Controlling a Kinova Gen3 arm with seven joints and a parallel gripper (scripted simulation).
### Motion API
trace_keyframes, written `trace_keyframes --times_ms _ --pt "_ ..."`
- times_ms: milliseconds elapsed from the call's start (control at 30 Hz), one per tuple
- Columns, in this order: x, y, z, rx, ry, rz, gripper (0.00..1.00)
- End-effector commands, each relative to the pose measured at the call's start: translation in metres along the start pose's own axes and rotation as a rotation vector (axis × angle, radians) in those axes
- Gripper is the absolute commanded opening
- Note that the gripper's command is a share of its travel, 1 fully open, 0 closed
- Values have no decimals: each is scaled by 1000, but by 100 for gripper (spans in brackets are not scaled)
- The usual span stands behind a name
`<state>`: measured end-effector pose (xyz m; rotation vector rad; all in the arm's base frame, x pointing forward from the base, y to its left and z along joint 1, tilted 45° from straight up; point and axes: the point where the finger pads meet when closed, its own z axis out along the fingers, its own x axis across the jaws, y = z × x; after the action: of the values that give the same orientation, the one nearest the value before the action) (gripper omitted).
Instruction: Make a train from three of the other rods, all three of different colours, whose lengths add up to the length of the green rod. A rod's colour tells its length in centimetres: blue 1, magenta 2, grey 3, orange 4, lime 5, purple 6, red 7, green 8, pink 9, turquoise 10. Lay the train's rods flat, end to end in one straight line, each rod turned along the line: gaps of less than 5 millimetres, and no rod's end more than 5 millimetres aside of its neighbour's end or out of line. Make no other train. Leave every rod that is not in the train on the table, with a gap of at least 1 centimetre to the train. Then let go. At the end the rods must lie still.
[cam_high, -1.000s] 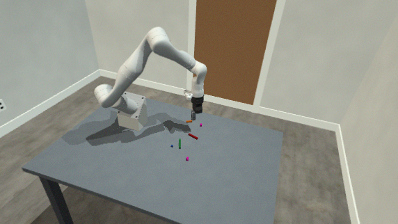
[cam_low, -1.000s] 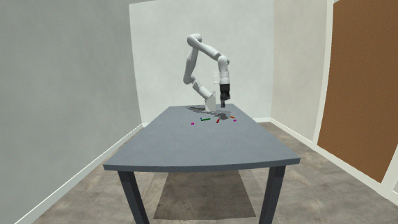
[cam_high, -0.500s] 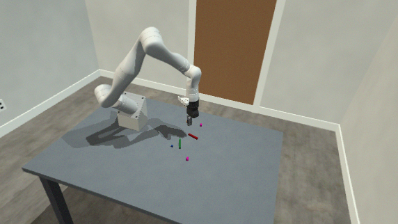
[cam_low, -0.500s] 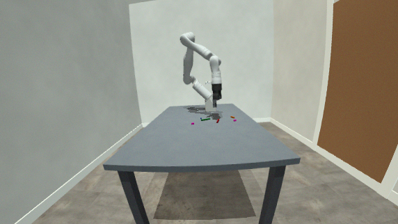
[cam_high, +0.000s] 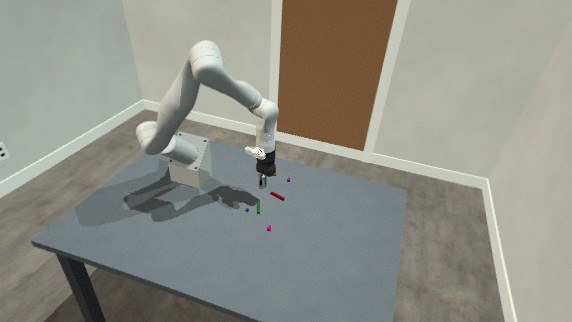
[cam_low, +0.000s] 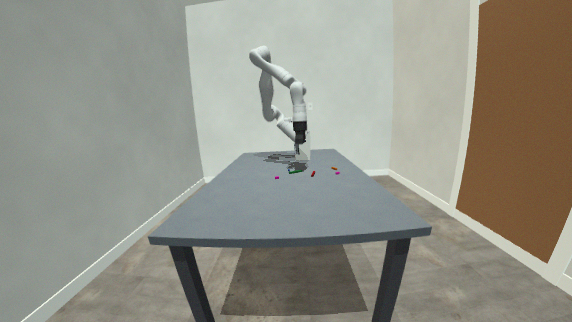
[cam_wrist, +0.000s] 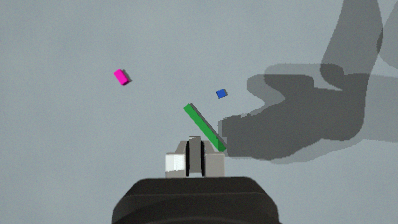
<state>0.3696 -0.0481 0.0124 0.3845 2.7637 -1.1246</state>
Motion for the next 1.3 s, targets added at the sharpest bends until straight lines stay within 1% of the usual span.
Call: trace_keyframes --times_ms 0,167,233,433,633,967,1267 --pt "1 -14 -2 -5 7 -31 24" --pt "6 -34 0 1 15 -136 24" --pt "6 -34 0 1 15 -136 24" --pt "13 -53 2 6 26 -241 24" --pt "19 -66 3 9 35 -318 24" --pt "24 -76 4 10 43 -376 24" --pt "25 -79 4 11 46 -392 24"
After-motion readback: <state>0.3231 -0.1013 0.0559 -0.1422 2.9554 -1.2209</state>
